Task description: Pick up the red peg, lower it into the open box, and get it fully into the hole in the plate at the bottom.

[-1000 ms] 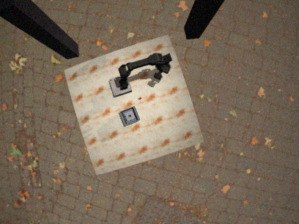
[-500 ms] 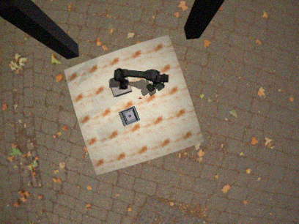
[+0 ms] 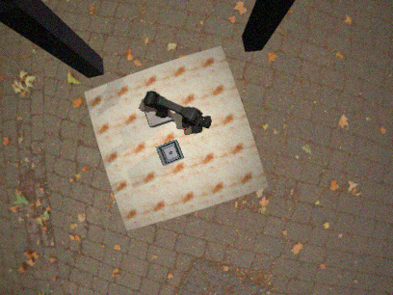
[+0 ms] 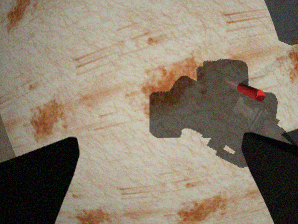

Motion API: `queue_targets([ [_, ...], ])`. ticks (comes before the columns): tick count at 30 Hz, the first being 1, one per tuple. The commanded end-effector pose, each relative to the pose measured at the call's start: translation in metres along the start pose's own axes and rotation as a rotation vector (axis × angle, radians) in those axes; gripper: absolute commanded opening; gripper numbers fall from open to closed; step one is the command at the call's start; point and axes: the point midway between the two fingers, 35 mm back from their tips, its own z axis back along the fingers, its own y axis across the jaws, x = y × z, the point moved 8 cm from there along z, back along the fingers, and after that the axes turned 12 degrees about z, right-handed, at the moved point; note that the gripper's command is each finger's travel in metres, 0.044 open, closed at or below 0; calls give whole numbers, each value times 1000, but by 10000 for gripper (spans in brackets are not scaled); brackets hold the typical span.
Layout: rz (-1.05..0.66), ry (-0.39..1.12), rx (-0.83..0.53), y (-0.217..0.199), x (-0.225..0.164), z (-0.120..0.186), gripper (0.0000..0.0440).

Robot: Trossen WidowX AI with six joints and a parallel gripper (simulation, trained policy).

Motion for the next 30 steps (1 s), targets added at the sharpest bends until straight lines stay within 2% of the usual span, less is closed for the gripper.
queue_targets([
  [1,-117,16,-25,-19,5,-10,440],
  [16,-503,70,-192,-83,6,-68,440],
  [30,-713,69,-238,-108,-5,-127,430],
])
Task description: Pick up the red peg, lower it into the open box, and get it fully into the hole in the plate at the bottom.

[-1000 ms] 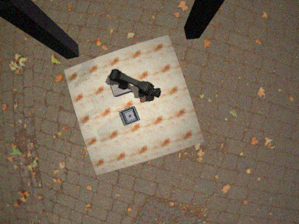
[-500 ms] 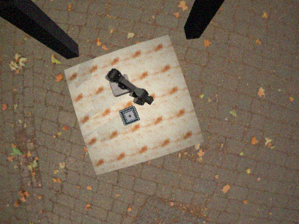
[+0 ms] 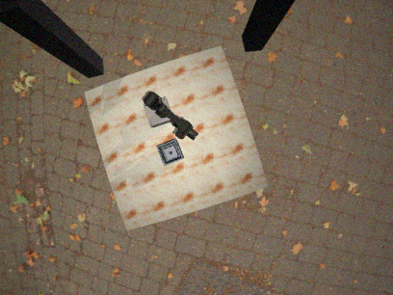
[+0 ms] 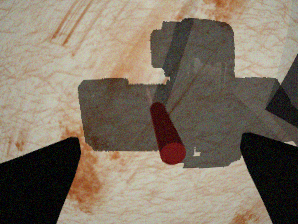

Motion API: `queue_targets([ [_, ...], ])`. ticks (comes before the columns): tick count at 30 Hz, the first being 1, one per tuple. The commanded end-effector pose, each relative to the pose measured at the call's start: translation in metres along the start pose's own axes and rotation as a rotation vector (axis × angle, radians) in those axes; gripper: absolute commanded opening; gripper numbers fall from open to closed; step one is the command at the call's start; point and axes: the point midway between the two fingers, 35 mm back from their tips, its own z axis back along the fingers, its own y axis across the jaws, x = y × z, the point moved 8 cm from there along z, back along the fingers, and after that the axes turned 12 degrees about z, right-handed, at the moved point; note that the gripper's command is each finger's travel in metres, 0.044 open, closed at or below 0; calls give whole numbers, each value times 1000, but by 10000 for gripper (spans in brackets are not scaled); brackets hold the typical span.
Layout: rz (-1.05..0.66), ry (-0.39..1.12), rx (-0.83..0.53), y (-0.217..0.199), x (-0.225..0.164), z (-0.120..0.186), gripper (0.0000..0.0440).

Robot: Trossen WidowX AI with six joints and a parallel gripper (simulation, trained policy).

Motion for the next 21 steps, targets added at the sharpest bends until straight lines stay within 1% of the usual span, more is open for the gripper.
queue_targets([
  [1,-44,-8,5,-2,1,-16,429],
  [8,-106,-18,41,-4,0,-43,422],
  [10,-123,-19,47,-5,-1,-49,413],
  [11,-132,-18,48,-6,-1,-52,402],
  [14,-157,-9,43,-8,-2,-58,342],
  [21,-185,36,34,-10,-1,-63,163],
])
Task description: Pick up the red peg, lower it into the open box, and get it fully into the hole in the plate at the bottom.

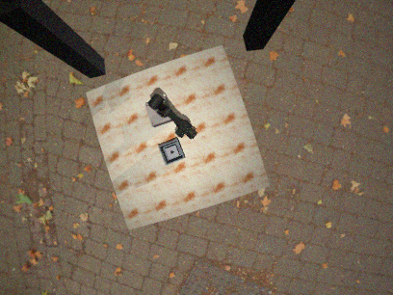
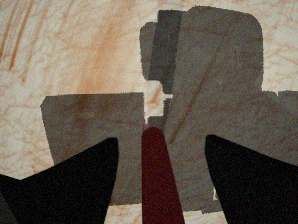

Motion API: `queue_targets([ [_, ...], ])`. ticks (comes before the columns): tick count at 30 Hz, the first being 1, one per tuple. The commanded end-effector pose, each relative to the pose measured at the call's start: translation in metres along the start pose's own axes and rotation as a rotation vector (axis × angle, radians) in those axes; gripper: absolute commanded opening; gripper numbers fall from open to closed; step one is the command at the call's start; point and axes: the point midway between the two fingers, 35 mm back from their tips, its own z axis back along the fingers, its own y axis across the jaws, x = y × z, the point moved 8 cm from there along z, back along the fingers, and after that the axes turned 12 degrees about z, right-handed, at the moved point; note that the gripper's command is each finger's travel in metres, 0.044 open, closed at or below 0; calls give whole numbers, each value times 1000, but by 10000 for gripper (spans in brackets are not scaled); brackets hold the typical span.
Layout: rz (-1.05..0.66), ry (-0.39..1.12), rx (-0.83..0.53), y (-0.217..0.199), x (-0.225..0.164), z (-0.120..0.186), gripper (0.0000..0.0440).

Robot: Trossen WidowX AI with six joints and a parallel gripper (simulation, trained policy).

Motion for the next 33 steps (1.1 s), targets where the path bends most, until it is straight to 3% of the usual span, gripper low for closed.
queue_targets([
  [1,-14,26,1,0,1,-1,136],
  [6,-18,58,-3,2,5,1,8],
  [7,-20,63,-5,2,6,2,0],
  [33,126,-174,70,14,41,81,1],
])
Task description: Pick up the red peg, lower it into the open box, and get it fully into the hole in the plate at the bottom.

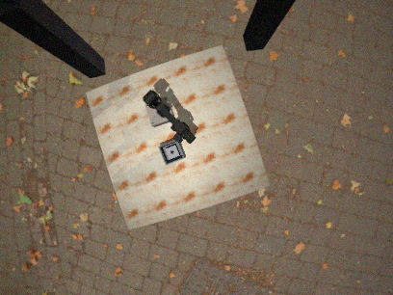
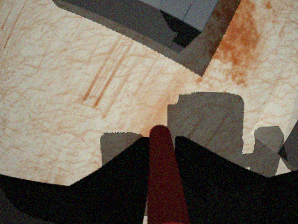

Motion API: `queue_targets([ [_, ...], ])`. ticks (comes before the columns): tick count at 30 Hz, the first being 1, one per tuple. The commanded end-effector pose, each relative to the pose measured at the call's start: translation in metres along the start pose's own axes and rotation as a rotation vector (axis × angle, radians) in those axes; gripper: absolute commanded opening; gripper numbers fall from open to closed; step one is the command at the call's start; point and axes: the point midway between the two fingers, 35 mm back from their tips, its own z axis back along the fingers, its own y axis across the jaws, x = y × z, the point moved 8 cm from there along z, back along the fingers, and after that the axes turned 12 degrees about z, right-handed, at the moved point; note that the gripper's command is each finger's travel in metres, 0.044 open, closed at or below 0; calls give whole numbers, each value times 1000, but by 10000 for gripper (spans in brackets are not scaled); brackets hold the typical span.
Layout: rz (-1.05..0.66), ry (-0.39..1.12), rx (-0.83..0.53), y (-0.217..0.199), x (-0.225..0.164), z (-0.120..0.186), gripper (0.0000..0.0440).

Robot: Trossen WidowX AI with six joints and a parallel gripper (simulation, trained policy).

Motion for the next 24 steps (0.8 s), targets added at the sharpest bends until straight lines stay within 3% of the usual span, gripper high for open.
queue_targets([
  [1,11,-36,15,3,11,13,0],
  [13,-12,-106,30,9,55,41,0],
  [24,-82,-122,22,-1,99,44,0],
])
